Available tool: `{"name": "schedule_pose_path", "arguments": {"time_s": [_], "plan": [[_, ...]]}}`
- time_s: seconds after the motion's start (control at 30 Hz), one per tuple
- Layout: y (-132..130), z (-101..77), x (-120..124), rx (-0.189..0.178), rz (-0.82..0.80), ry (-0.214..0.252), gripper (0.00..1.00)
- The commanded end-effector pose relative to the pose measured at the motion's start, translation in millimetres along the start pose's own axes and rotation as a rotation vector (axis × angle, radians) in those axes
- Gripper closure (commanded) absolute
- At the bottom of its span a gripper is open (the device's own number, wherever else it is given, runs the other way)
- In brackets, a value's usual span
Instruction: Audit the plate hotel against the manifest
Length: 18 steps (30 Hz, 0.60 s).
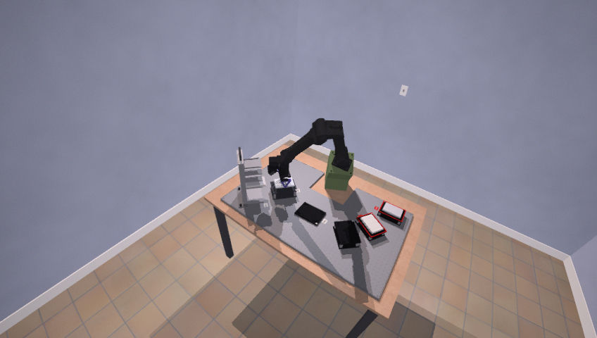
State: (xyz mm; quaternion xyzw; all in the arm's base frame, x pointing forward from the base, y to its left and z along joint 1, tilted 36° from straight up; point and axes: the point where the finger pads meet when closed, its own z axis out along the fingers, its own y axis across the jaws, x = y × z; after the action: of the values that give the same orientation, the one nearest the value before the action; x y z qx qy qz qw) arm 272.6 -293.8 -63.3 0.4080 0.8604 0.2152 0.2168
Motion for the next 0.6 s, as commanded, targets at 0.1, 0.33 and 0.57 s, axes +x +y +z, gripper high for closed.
{"name": "schedule_pose_path", "arguments": {"time_s": [0.1, 0.33, 0.57], "plan": [[-3.0, -21.0, -14.5, 0.006, -0.011, -0.045, 0.14], [-2.9, -29.1, -18.0, 0.007, -0.015, -0.050, 0.14], [-2.8, -36.6, -22.3, 0.009, -0.019, -0.057, 0.14]]}}
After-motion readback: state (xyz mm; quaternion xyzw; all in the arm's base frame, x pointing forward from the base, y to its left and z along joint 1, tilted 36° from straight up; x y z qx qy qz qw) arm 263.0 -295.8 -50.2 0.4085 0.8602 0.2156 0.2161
